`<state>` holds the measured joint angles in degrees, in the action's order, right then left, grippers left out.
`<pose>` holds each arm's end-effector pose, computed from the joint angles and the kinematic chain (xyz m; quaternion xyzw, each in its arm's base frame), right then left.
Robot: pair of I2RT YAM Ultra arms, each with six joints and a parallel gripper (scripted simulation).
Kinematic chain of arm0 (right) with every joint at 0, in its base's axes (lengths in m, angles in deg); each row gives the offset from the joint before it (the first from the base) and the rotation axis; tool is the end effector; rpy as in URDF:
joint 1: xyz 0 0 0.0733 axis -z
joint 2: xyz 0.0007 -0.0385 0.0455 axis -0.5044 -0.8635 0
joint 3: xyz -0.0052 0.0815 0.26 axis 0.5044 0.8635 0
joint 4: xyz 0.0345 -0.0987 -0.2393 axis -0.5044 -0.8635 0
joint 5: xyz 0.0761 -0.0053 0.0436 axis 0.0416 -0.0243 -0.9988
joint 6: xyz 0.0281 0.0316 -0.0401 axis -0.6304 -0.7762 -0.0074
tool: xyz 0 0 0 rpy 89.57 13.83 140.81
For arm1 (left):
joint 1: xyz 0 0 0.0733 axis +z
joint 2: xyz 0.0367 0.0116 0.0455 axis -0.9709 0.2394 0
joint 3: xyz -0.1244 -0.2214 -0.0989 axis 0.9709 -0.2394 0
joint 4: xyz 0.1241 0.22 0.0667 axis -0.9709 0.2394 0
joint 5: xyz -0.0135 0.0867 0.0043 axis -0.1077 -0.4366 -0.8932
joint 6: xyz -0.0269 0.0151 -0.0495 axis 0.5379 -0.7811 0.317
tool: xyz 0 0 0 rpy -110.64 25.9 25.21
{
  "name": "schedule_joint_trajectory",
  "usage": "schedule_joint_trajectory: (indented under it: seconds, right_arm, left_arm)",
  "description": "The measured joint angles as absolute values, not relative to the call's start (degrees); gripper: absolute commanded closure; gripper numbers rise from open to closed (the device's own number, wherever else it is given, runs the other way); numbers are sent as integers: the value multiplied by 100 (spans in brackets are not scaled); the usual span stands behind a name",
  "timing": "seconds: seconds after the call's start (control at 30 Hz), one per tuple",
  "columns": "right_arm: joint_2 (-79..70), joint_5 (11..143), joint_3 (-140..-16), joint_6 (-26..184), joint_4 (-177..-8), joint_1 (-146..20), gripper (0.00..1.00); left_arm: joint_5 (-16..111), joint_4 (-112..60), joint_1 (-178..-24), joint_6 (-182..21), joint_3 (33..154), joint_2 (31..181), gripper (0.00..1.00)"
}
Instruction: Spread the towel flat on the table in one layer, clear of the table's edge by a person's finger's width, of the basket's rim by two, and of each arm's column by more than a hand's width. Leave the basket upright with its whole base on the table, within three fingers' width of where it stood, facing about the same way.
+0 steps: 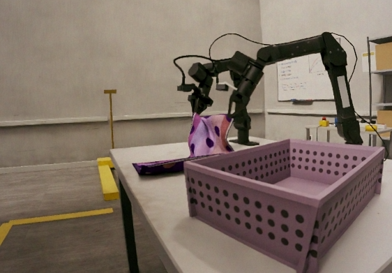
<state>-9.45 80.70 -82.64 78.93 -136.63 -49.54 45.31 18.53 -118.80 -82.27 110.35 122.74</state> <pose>0.3061 0.1082 0.2917 -0.1631 0.9536 0.0463 0.2489 0.2808 -0.2576 0.2961 0.3499 0.8944 -0.1022 0.2592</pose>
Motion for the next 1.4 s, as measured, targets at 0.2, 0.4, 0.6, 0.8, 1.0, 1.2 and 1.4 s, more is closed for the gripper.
schedule_joint_trajectory:
  seconds: [0.2,0.4,0.6,0.8,1.0,1.2,1.4]
  right_arm:
    - [-264,8057,-7073,7893,-13027,-4986,100]
    - [316,8053,-5891,7893,-12496,-5026,100]
    - [711,8044,-5158,7895,-12087,-5052,100]
    - [1201,8044,-4291,7897,-11617,-5093,100]
    - [1618,8042,-3491,7900,-11290,-5144,100]
    - [1898,8042,-3130,7902,-11025,-5157,100]
    - [2184,8044,-2525,7906,-10802,-5203,100]
  left_arm:
    - [4531,1167,-12182,-8224,10025,11848,100]
    - [4529,496,-12536,-8222,9074,11627,100]
    - [4527,-37,-12722,-8220,8499,11535,100]
    - [4525,-630,-13069,-8220,7872,11461,100]
    - [4523,-1148,-13373,-8220,7324,11515,100]
    - [4514,-1539,-13504,-8220,7090,11555,100]
    - [4514,-1941,-13764,-8220,6742,11701,100]
